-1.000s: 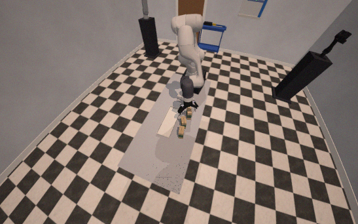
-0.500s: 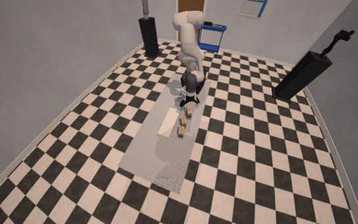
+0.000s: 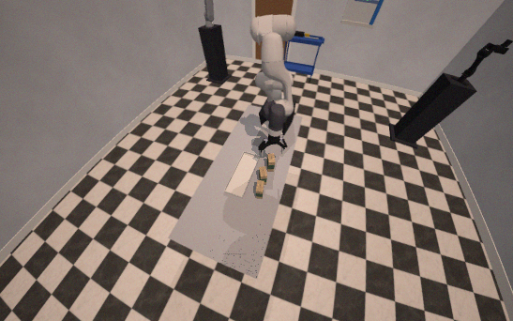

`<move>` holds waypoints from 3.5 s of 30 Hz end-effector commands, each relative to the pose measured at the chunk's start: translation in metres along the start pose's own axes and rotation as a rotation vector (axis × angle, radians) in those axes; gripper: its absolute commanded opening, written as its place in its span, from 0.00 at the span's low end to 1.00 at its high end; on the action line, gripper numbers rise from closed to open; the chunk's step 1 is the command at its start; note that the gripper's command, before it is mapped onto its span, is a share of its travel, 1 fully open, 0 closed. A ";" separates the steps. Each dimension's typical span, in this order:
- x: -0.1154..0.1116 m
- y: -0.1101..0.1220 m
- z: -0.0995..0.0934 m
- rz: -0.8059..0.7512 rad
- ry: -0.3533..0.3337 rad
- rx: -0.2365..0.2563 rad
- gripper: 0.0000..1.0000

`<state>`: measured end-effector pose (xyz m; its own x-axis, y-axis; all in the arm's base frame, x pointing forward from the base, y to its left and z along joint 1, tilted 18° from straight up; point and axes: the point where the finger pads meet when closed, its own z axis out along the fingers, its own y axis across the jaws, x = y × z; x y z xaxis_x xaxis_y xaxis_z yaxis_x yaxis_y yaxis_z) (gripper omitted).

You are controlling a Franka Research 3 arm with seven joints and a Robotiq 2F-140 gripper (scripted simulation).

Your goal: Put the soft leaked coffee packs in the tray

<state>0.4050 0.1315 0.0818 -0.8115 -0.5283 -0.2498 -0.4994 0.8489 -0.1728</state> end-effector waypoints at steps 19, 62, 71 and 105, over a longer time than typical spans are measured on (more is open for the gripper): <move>-0.002 0.000 -0.001 0.054 -0.009 0.011 1.00; -0.002 0.000 0.020 0.054 -0.010 0.011 0.54; -0.002 0.000 0.020 0.054 -0.010 0.011 0.54; -0.004 0.000 0.020 0.054 -0.010 0.011 0.54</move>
<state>0.4130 0.1330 0.0638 -0.8324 -0.4866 -0.2653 -0.4560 0.8734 -0.1709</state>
